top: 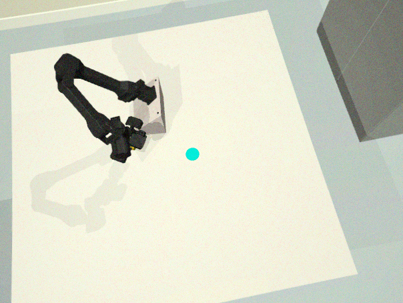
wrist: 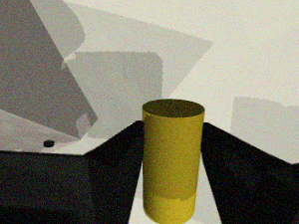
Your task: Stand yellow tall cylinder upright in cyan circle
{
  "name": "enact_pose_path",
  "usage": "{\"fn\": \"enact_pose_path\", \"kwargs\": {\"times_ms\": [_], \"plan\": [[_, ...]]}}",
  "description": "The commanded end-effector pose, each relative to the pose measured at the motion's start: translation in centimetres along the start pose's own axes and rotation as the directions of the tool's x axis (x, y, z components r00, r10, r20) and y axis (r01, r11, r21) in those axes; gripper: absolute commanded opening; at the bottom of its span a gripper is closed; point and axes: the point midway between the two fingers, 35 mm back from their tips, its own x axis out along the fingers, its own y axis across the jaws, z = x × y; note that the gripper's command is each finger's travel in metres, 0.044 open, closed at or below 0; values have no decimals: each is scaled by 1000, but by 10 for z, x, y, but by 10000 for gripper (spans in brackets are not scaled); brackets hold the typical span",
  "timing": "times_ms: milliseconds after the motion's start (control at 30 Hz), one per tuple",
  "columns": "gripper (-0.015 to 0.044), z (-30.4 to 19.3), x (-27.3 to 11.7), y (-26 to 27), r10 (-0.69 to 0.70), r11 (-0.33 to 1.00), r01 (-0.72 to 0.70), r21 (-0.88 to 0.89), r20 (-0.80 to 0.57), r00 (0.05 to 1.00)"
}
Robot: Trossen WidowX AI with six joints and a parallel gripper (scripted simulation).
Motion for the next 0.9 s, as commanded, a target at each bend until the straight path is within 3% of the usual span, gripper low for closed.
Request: {"fn": "enact_pose_path", "kwargs": {"times_ms": [0,433,867], "plan": [[105,-1,-17,-2,-34,999,34,1,-9,999],[105,-3,-43,3,-79,997,79,-20,-29,996],[105,31,-50,-1,-77,996,76,-44,-9,997]]}}
